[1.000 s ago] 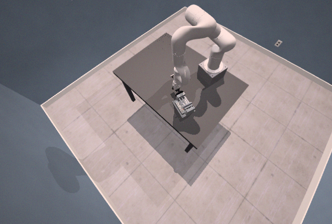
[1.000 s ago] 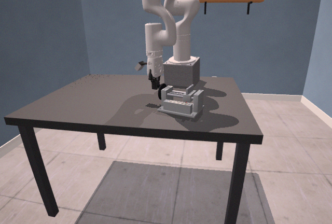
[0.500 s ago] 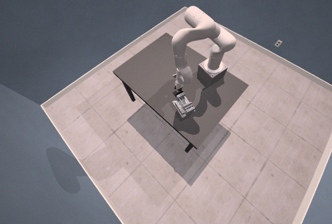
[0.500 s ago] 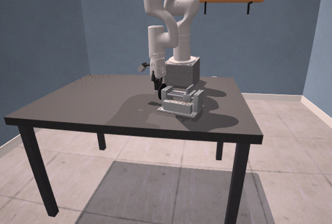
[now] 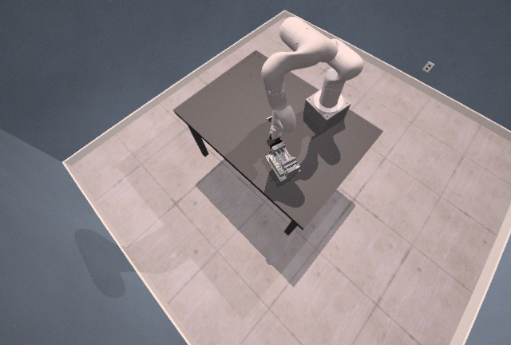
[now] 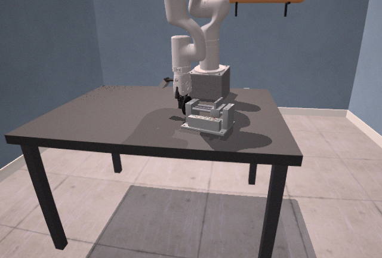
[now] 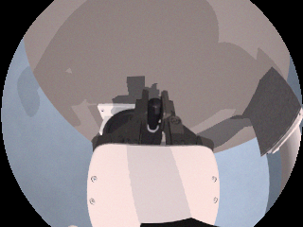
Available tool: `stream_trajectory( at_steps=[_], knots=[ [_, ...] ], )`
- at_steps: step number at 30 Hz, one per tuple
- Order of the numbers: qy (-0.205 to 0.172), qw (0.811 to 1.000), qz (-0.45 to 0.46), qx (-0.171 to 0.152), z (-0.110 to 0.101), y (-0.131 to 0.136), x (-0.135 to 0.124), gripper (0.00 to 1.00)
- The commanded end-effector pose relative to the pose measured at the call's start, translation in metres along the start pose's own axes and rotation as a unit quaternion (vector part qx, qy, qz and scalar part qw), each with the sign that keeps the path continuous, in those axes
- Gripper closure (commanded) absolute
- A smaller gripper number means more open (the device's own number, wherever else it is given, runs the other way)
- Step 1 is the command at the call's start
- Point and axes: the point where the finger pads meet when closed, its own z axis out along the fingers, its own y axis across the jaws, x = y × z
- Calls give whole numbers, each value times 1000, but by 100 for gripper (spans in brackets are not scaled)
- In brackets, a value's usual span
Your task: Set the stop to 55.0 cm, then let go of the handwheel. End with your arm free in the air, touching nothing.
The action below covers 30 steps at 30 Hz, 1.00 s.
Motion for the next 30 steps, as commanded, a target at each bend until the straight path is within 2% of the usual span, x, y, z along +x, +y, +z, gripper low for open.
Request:
stream_trajectory(
  at_steps=[1,16,23,30],
  knots=[
    [0,1000,0,1,11,-6,0,94],
    [0,1000,0,1,23,-32,0,94],
    [0,1000,0,1,20,-45,0,94],
    [0,1000,0,1,7,-58,0,94]
  ],
)
